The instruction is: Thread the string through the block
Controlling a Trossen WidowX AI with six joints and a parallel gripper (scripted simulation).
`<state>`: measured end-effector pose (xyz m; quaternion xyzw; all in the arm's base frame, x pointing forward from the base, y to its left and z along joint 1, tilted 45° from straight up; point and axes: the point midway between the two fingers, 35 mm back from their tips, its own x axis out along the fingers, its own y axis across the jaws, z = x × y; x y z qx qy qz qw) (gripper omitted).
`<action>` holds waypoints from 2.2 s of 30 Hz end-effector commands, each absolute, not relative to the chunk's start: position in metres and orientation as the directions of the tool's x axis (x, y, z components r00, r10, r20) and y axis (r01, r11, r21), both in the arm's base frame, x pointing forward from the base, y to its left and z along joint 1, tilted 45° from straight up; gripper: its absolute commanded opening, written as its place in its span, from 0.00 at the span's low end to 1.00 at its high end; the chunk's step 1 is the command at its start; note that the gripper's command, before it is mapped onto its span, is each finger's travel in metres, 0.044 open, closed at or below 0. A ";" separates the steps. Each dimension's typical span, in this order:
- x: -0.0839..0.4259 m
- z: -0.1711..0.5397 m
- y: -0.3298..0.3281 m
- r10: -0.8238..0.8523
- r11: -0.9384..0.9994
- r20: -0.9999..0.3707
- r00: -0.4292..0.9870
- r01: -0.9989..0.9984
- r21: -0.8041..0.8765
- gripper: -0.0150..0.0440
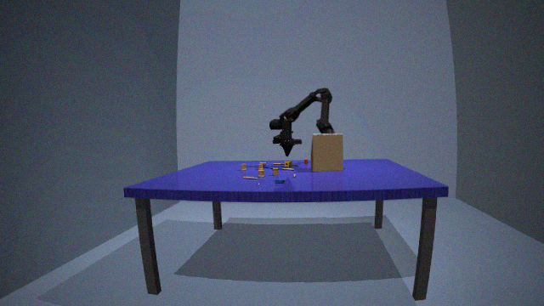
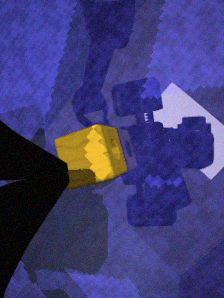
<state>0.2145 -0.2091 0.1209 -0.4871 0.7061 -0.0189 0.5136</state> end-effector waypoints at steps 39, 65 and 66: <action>0.219 0.114 -0.203 -0.703 0.477 -0.711 0.002 -0.740 -0.474 0.34; 0.243 0.017 -0.106 -0.703 -0.535 -0.711 -0.002 -0.658 0.531 0.82; 0.243 0.017 -0.106 -0.703 -0.535 -0.711 -0.002 -0.658 0.531 0.78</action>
